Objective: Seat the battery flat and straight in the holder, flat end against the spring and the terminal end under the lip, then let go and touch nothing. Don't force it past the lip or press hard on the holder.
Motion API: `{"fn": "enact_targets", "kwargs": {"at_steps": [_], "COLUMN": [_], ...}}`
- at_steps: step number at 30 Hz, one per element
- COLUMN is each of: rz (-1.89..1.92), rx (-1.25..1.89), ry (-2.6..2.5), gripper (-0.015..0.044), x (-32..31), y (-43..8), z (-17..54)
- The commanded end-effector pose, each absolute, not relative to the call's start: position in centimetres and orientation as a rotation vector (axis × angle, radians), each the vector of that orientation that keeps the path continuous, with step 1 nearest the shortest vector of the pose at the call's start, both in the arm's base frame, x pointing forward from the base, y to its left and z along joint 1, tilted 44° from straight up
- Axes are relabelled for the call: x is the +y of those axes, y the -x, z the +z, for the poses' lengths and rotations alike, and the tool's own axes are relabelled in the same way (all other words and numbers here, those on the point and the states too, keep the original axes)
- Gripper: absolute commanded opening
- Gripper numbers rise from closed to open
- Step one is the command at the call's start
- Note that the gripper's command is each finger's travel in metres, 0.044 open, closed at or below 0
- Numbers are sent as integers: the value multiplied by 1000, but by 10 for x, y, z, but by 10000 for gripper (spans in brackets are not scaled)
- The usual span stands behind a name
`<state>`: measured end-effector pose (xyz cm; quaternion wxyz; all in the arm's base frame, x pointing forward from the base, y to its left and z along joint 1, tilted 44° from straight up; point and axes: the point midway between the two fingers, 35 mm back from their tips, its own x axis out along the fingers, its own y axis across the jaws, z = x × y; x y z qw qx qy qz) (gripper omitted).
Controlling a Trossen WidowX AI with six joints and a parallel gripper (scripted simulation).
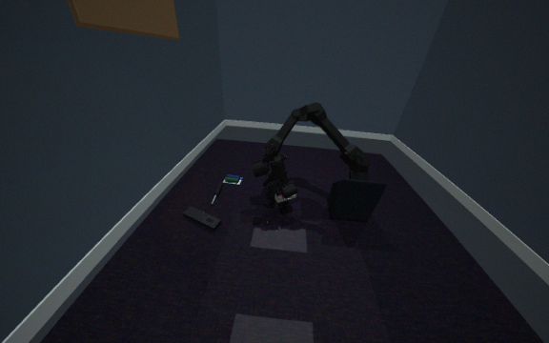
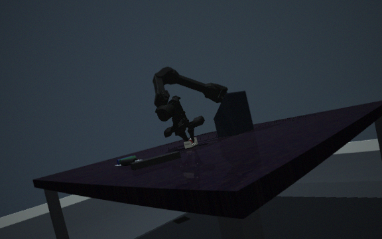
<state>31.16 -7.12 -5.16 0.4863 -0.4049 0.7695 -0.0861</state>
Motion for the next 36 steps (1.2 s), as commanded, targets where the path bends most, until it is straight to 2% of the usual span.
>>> {"fn": "enact_targets", "kwargs": {"at_steps": [1,36], "rz": [-184,-97], "rx": [1849,1733], "ry": [970,986], "gripper": [66,66], "x": [-70,-78], "y": [-313,-307], "z": [-55,-51]}}
